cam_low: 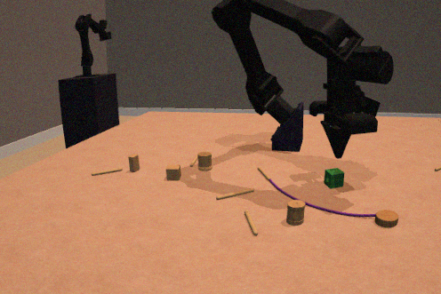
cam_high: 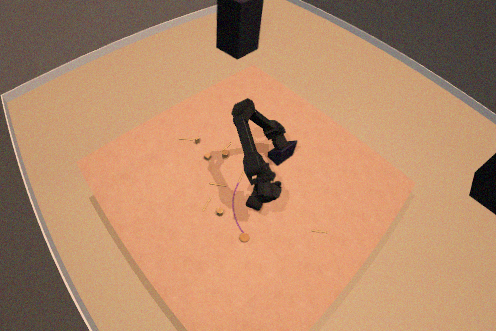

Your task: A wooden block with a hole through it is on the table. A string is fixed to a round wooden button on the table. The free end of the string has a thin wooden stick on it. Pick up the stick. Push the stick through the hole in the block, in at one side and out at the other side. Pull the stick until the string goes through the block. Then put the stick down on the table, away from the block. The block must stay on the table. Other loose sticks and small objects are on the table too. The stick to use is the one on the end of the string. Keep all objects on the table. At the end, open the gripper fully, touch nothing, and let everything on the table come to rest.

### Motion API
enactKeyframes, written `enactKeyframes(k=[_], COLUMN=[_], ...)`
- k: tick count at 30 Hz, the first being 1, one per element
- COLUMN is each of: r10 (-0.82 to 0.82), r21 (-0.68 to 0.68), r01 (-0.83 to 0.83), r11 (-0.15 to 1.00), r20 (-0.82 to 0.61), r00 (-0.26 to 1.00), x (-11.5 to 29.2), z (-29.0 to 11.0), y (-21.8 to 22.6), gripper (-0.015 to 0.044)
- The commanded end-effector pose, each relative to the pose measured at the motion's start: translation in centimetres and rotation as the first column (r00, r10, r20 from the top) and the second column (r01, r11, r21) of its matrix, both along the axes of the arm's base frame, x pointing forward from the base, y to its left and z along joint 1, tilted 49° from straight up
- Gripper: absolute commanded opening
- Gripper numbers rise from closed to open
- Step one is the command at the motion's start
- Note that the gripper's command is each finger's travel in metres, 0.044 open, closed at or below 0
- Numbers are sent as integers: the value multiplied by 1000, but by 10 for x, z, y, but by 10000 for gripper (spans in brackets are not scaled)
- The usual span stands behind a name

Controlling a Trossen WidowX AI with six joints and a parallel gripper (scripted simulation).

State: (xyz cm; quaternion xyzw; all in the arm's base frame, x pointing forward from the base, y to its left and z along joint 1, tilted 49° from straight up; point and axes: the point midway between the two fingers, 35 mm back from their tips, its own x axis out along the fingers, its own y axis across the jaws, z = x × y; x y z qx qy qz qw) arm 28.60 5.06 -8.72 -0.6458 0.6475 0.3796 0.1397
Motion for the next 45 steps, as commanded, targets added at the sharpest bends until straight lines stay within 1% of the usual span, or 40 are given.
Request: enactKeyframes(k=[1,5,6,8,10,13,15,17,21,22,36,45], r10=[0,0,-13,-111,-255,-434,-518,-566,-576,-574,-574,-574], r21=[0,0,-2,-13,-8,48,115,202,319,328,328,328], r01=[0,0,13,114,269,483,601,691,755,757,757,757], r11=[1000,1000,1000,993,963,874,791,694,574,565,565,565], r20=[0,0,14,125,294,524,650,746,812,815,815,815], r00=[1000,1000,1000,986,921,733,557,351,95,76,75,75], x=[0,0,0,1,0,-5,-10,-17,-27,-28,-28,-28], z=[0,0,2,14,32,58,74,90,106,107,107,107], y=[0,0,-1,-10,-24,-46,-61,-75,-91,-93,-93,-93], gripper=[0,0,26,79,131,210,263,315,420,440,440,204])
